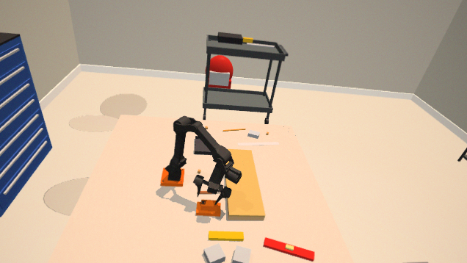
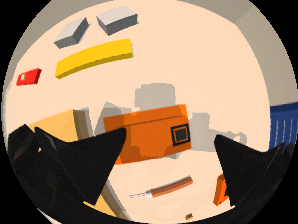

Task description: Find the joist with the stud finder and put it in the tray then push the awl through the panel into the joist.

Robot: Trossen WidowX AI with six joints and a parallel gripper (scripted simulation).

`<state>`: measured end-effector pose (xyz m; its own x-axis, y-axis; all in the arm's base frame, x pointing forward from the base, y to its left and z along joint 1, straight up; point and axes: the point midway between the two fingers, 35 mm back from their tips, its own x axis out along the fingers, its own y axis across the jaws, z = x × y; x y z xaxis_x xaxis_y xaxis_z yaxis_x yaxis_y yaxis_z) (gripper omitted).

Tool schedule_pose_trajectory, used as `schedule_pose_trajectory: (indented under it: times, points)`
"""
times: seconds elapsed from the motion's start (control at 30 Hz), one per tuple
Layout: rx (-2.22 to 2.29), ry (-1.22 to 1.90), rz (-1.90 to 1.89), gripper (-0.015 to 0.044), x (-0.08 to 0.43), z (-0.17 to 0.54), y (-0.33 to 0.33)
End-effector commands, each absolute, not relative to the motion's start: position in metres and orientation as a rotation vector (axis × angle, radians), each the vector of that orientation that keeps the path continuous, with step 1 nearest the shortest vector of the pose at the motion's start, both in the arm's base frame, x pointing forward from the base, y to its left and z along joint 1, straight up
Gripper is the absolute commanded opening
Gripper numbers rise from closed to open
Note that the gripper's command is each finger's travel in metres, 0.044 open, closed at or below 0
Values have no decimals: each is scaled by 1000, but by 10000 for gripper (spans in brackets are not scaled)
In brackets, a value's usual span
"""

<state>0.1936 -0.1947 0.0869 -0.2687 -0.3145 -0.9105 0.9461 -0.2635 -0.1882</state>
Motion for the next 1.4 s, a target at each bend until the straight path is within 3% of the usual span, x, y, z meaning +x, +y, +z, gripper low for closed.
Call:
schedule_pose_trajectory:
  times: [0.0, 0.23, 1.37]
  points:
    - [1696, 351, -2254, 440, 199, 89, -201]
    - [1912, -19, -2474, 440, 199, 90, -202]
    - [1914, -23, -2476, 440, 200, 69, -203]
